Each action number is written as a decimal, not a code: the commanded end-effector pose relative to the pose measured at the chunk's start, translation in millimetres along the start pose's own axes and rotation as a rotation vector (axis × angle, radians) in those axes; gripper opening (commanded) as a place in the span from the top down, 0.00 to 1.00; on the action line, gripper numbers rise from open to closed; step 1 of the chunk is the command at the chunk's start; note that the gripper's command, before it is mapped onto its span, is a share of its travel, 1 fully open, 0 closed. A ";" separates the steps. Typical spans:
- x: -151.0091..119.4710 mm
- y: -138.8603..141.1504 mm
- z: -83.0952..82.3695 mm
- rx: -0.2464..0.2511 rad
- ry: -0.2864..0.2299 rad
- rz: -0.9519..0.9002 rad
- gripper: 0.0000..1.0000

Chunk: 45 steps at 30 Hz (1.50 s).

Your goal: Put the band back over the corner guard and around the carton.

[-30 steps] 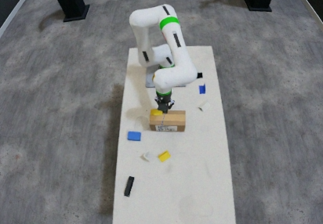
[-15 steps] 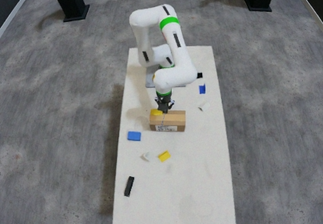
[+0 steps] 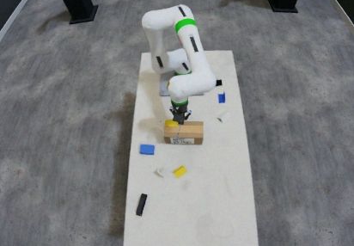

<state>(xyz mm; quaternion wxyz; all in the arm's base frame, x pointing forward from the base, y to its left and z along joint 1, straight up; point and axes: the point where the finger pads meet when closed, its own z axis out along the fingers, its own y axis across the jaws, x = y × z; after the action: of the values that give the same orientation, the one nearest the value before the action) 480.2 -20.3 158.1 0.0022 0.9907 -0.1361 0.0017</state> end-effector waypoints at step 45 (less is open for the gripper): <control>0.5 0.0 -4.3 0.000 0.002 0.000 0.90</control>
<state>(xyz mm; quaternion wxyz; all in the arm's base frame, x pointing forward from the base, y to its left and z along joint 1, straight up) 480.1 -20.4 160.2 0.0023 0.9907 -0.1361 0.0016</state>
